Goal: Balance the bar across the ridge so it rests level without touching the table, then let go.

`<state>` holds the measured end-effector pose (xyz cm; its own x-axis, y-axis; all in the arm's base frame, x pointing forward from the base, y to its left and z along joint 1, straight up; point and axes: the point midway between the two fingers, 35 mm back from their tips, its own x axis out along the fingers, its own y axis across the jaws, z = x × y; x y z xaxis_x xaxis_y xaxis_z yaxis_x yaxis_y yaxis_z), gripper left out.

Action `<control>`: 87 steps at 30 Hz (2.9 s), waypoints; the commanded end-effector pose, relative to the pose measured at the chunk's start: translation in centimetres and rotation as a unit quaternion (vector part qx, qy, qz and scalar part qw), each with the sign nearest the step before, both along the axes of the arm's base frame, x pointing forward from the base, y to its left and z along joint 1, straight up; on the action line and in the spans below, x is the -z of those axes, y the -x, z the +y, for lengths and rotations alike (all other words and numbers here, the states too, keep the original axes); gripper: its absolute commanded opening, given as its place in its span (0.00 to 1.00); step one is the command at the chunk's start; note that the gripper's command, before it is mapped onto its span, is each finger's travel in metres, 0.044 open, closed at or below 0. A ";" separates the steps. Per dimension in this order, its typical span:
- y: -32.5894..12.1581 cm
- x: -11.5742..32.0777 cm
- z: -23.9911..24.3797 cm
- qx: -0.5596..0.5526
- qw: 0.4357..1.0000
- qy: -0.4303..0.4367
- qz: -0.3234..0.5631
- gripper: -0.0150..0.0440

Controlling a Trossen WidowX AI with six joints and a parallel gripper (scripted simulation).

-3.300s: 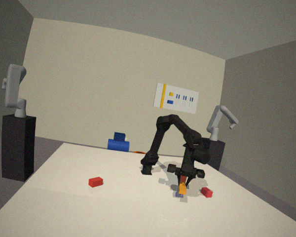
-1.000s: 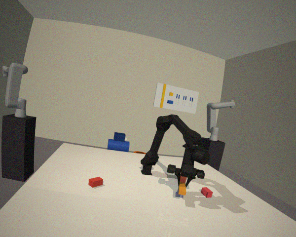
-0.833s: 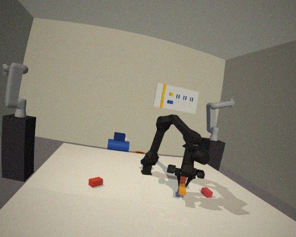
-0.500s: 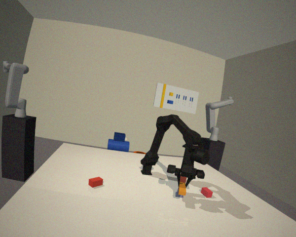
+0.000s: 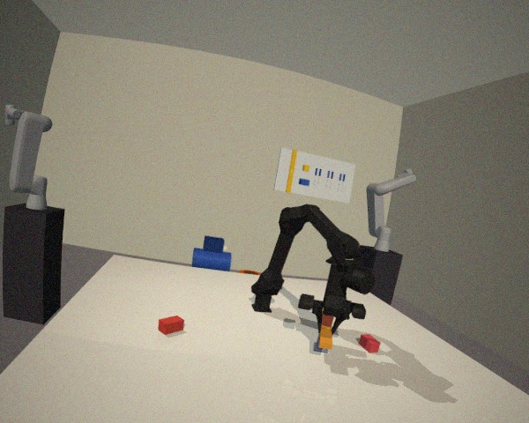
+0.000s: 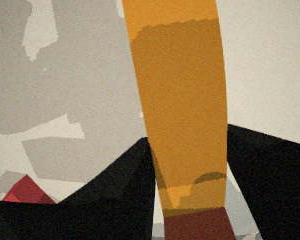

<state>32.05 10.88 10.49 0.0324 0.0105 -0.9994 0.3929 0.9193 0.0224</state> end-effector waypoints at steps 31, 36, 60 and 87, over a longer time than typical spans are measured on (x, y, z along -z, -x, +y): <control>0.0 0.0 0.0 0.000 1.000 0.000 -0.001 0.25; 0.0 0.0 0.0 0.000 1.000 0.000 -0.001 0.25; 0.0 0.0 0.0 0.000 1.000 0.000 -0.001 0.54; 0.0 0.0 0.0 0.000 1.000 0.000 -0.001 0.54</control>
